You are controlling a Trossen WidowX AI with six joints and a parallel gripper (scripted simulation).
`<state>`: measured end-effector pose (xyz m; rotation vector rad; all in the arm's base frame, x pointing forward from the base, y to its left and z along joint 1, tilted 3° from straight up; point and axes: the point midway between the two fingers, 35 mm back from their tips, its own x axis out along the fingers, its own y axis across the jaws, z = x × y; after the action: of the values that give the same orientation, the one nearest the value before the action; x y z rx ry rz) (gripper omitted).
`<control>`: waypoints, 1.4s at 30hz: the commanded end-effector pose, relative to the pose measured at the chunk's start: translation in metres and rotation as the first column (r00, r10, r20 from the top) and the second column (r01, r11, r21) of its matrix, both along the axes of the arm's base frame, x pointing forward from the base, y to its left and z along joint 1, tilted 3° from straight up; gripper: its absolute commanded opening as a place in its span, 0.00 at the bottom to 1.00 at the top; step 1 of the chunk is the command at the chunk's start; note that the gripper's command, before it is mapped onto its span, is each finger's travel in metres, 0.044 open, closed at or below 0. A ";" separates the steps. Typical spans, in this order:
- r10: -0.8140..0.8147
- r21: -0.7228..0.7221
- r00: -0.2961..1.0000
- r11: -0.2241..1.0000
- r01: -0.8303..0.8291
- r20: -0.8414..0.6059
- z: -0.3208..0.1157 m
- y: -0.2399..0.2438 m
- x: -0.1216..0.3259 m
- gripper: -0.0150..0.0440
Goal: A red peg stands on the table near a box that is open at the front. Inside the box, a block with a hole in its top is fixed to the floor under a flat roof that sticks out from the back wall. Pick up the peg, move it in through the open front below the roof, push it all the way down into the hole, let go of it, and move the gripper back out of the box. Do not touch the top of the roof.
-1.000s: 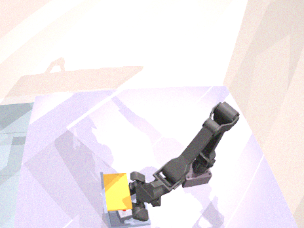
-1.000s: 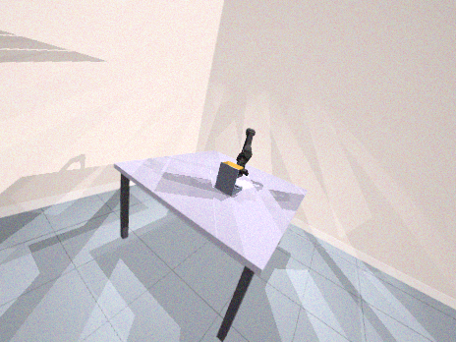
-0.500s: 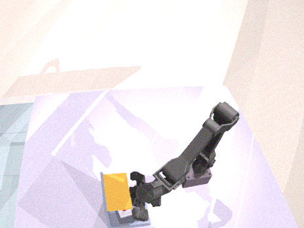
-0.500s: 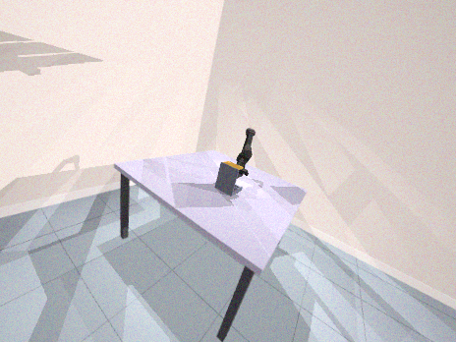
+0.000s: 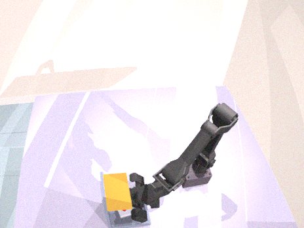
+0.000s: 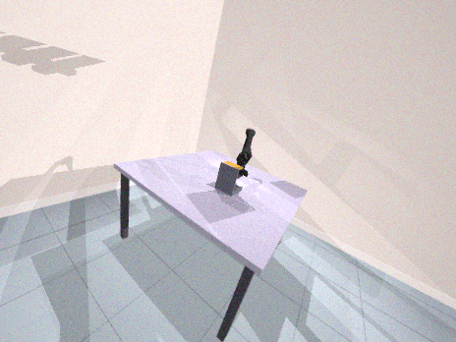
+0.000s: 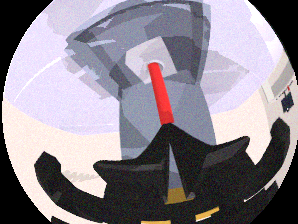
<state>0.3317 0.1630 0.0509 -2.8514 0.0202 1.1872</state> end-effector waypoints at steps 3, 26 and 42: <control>-0.001 -0.011 1.000 1.000 0.000 -0.026 -0.018 -0.002 -0.005 0.25; -0.001 -0.011 1.000 1.000 0.000 -0.026 -0.023 -0.002 -0.005 0.25; -0.001 -0.011 1.000 1.000 0.000 -0.026 -0.024 -0.002 -0.005 0.25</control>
<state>0.3358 0.1651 0.0450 -2.8542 0.0213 1.1426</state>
